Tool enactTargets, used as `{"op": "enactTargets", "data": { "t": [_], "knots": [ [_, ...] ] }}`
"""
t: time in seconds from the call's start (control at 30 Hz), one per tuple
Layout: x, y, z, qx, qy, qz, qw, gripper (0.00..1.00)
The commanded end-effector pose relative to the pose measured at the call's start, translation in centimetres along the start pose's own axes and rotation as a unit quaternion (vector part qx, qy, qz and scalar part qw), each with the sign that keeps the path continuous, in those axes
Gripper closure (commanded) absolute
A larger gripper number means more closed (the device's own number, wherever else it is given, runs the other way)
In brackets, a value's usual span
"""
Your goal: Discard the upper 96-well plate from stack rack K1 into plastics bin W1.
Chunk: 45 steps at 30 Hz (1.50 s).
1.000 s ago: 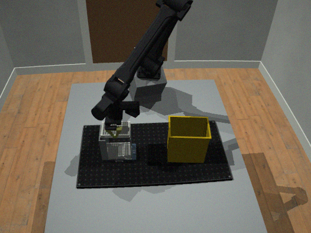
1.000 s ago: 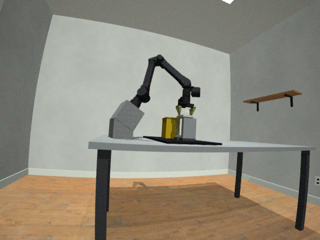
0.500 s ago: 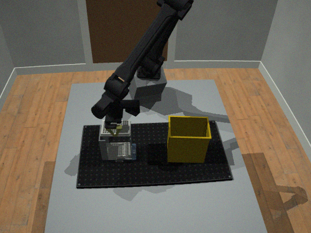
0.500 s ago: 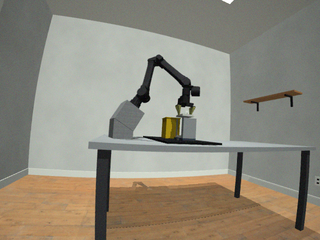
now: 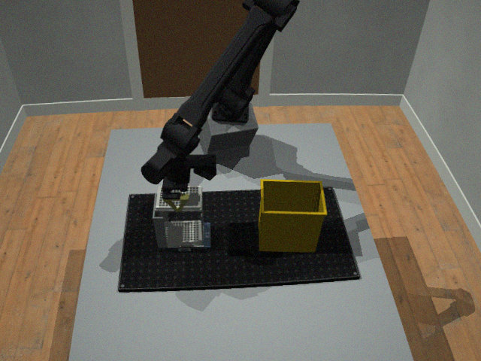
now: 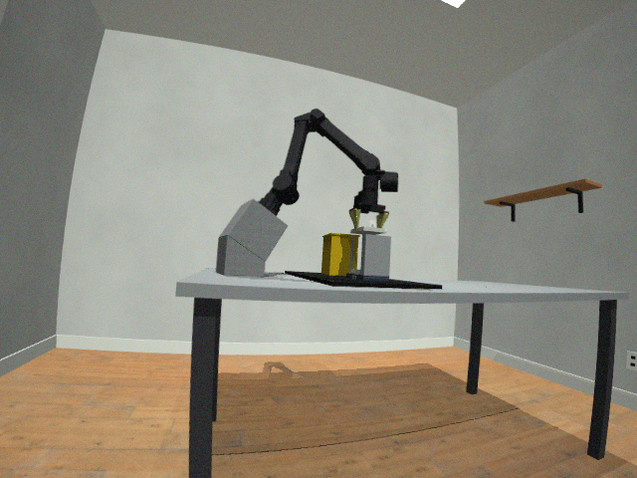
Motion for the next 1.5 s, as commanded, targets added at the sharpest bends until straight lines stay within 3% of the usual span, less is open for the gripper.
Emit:
{"op": "enactTargets", "data": {
  "t": [0.0,0.93,1.0,1.03,1.47],
  "knots": [
    [-3.1,-2.8,1.3,0.023,-0.008,0.038,0.999,1.0],
    [-3.1,-2.8,1.3,0.023,-0.008,0.038,0.999,1.0],
    [-2.6,-2.3,-0.3,0.014,0.008,0.031,0.999,1.0],
    [-0.6,-1.4,-1.0,0.006,0.021,0.014,1.0,1.0],
    [1.4,-1.8,-4.1,0.005,0.022,0.013,1.0,1.0]
  ]
}}
Point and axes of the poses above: the point where the finger pads meet when closed, its own y axis out along the fingers, its own x axis across the jaws, z = x × y, the point moved 1 cm from there along -y, back along the fingers, and after that the axes turned 1 degree about y, right-handed, at the moved point
